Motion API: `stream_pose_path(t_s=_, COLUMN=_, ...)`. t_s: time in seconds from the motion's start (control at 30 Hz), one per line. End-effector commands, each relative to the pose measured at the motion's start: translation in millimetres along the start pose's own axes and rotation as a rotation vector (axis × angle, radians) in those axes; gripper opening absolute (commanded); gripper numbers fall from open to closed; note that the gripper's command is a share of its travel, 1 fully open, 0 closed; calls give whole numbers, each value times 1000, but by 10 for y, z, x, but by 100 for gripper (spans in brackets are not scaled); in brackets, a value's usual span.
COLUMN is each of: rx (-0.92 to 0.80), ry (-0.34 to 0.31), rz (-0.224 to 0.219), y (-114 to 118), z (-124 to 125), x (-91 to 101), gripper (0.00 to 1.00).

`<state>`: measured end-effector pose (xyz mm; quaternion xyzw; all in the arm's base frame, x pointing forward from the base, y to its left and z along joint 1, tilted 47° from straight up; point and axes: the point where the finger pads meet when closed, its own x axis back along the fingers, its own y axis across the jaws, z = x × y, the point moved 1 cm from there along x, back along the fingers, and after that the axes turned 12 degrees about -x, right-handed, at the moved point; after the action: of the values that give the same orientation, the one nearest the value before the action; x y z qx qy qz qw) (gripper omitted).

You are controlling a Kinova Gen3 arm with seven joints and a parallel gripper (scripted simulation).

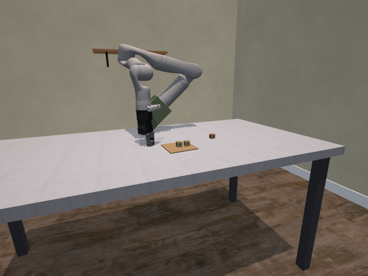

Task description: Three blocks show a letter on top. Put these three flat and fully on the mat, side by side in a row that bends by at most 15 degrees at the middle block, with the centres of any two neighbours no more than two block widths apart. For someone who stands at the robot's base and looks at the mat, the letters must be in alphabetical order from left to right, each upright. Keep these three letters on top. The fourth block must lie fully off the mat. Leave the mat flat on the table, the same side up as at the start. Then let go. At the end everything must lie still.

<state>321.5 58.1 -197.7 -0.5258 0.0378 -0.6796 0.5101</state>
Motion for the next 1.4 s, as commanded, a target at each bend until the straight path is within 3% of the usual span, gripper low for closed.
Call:
stream_pose_path(t_s=0.0, rx=0, ry=0, rz=-2, y=7, z=-1, x=9, gripper=49)
stream_pose_path(t_s=0.3, rx=0, ry=0, rz=-2, y=7, z=-1, x=73, gripper=49)
stream_pose_path(t_s=0.53, rx=0, ry=0, rz=-2, y=6, z=-1, x=507, gripper=49)
stream_pose_path(t_s=0.6, rx=0, ry=0, rz=-2, y=6, z=-1, x=507, gripper=49)
stream_pose_path(t_s=0.87, rx=0, ry=0, rz=-2, y=5, z=-1, x=972, gripper=49)
stream_pose_path(t_s=1.37, rx=9, ry=0, rz=-2, y=4, z=14, x=1010, gripper=49)
